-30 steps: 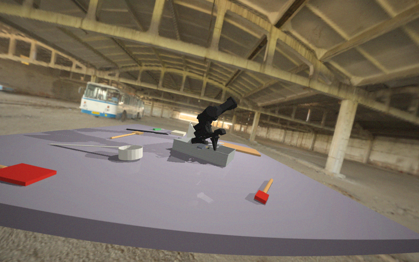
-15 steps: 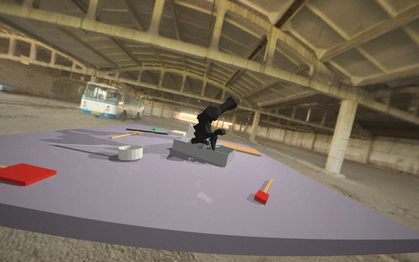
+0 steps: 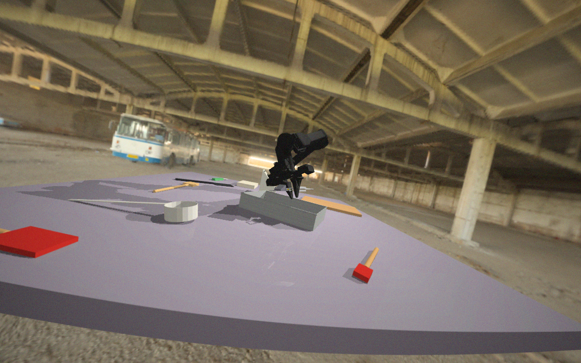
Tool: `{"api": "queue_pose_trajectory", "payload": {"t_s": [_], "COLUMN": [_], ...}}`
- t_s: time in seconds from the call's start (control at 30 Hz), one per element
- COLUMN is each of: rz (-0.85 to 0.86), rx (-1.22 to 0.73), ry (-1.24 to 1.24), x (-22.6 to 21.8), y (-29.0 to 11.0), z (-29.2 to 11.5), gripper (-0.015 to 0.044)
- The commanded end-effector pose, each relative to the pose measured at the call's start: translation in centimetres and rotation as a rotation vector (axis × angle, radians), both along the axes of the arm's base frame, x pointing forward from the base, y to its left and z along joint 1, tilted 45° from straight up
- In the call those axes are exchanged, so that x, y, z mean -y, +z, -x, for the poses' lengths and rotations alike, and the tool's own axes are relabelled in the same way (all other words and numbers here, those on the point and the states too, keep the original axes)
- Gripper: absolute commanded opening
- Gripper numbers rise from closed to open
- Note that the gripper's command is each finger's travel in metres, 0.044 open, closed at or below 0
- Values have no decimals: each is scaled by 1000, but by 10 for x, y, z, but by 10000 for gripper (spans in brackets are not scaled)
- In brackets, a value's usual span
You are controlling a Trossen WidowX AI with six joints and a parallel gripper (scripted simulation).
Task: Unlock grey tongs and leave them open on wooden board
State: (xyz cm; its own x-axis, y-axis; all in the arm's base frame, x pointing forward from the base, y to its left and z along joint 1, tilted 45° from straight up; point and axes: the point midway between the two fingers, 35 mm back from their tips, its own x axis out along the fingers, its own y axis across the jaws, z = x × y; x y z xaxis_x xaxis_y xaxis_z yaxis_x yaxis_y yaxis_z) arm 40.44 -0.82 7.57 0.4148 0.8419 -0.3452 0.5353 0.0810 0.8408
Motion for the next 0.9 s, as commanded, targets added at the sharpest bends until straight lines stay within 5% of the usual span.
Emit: {"api": "queue_pose_trajectory", "payload": {"t_s": [0.0,0.87], "rz": [-2,163], "rx": [32,-87], "ry": [-3,58], "x": [14,14], "y": [25,18], "z": [2,-2], "gripper": [-150,-150]}}
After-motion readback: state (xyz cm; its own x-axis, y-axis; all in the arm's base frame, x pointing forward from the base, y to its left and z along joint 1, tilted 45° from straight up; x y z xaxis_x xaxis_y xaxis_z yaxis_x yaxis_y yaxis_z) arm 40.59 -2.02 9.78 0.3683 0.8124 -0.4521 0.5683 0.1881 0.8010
